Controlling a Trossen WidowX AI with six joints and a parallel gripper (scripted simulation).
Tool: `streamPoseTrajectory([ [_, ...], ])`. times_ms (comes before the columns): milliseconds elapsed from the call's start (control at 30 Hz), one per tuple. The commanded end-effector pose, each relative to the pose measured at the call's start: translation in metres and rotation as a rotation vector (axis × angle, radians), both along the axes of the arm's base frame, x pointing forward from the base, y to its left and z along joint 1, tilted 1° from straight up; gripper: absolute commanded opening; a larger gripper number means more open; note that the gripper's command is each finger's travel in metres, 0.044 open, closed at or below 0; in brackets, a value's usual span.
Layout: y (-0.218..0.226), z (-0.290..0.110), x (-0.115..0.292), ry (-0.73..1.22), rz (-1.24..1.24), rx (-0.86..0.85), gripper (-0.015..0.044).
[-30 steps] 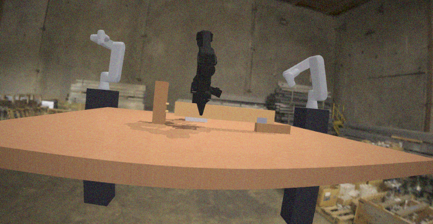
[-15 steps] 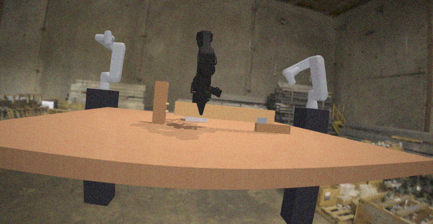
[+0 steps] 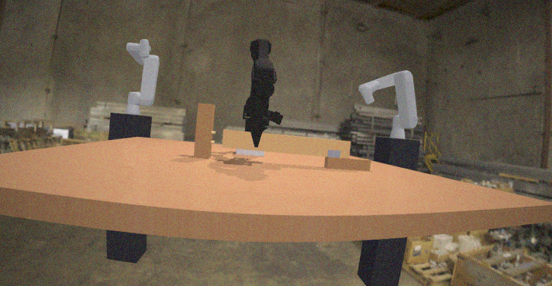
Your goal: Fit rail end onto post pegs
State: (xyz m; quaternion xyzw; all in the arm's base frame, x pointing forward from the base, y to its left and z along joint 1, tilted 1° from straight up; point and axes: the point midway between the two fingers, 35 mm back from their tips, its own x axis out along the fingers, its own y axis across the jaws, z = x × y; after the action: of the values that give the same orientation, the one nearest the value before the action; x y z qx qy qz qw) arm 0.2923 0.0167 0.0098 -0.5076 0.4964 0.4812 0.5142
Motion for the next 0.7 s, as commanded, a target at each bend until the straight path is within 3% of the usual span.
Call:
streamPoseTrajectory([
  [0,0.0004,0.0017,0.0007,-0.006,-0.001,0.002,0.0],
  [667,-0.0008,0.0021,0.0003,-0.006,-0.001,0.002,0.0],
])
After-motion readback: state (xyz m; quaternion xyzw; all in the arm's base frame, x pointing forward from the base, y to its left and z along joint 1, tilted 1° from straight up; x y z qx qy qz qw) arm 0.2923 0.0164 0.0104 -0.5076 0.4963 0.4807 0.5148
